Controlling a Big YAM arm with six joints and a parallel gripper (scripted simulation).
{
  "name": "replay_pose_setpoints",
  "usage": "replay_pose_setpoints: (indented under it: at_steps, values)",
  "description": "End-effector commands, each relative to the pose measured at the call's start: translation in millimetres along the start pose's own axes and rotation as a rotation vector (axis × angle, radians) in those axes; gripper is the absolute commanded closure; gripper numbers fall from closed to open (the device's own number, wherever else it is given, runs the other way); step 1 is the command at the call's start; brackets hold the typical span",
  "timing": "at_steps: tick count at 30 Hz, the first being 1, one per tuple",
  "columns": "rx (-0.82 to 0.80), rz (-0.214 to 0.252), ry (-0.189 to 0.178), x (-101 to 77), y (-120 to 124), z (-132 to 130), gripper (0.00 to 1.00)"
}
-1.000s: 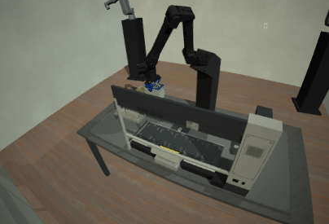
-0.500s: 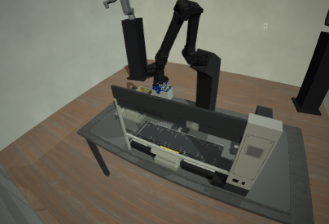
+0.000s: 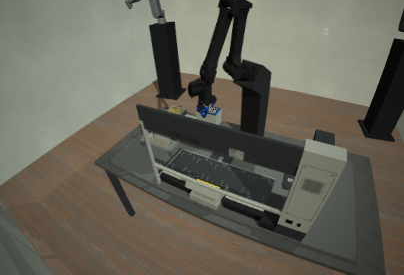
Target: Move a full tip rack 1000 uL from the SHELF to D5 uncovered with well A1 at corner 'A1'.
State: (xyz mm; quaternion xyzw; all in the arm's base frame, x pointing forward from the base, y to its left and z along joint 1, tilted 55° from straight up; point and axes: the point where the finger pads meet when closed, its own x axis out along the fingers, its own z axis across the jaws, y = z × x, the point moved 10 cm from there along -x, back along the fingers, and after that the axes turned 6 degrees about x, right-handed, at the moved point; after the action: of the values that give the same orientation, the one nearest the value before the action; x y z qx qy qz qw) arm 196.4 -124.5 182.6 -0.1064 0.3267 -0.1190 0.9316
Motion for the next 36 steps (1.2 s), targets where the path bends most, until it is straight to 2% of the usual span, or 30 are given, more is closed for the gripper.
replay_pose_setpoints:
  at_steps: [1, 6, 8, 15, 17, 19, 20, 22, 36]
  values:
    - [0.034, 0.008, -0.036, -2.7, 15, 4, 1.0]
    - [0.037, 0.01, -0.037, -3.0, 40, 1, 1.0]
    - [0.037, 0.01, -0.037, -3.0, 40, 1, 1.0]
    - [0.041, 0.013, -0.037, -3.4, 75, -1, 1.0]
    - [0.038, 0.019, -0.013, -0.4, 86, -5, 1.0]
    - [0.039, 0.019, -0.016, -0.7, 86, -4, 1.0]
    - [0.04, 0.018, -0.02, -2.3, 84, 9, 1.0]
    - [0.052, 0.002, -0.011, -1.8, 80, 9, 1.0]
    - [0.036, 0.003, -0.03, -4.9, 75, 10, 1.0]
